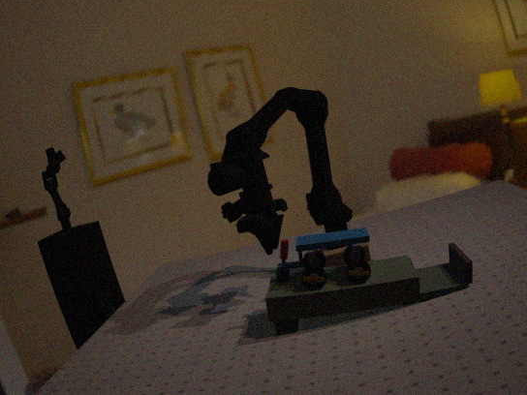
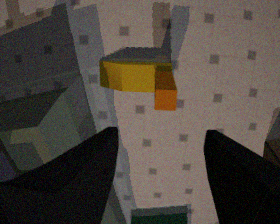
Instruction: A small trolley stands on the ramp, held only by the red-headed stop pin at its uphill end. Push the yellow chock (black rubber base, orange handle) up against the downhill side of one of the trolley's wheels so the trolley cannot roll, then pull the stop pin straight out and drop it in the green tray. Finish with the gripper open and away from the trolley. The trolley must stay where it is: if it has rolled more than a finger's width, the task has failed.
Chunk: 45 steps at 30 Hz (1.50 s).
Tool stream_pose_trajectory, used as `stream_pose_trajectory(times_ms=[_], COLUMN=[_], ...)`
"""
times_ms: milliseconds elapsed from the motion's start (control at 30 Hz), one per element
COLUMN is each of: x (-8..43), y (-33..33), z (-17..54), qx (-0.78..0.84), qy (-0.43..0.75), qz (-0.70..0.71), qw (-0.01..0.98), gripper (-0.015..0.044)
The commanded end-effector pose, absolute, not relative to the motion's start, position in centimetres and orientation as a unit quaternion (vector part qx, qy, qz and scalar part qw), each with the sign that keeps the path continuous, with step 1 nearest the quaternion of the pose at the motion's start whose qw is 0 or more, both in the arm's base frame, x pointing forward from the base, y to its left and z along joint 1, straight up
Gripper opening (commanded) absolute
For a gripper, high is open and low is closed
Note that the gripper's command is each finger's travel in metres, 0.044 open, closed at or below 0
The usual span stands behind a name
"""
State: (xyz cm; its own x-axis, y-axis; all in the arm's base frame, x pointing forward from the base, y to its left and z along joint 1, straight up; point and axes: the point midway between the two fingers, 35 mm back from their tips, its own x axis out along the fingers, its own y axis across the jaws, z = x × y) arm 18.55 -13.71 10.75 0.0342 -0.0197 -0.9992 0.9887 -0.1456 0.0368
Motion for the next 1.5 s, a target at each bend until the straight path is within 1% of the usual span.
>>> stream_pose_trajectory(times_ms=[0,233,1467], x=[18.4,18.3,18.5], y=[-13.6,-13.6,-13.6], z=[9.3,7.2,2.8], qx=[0.538,0.538,0.538], qy=[0.451,0.451,0.451], qz=[-0.534,-0.534,-0.534], qw=[0.471,0.471,0.471], gripper=[0.0190,0.0190,0.0190])
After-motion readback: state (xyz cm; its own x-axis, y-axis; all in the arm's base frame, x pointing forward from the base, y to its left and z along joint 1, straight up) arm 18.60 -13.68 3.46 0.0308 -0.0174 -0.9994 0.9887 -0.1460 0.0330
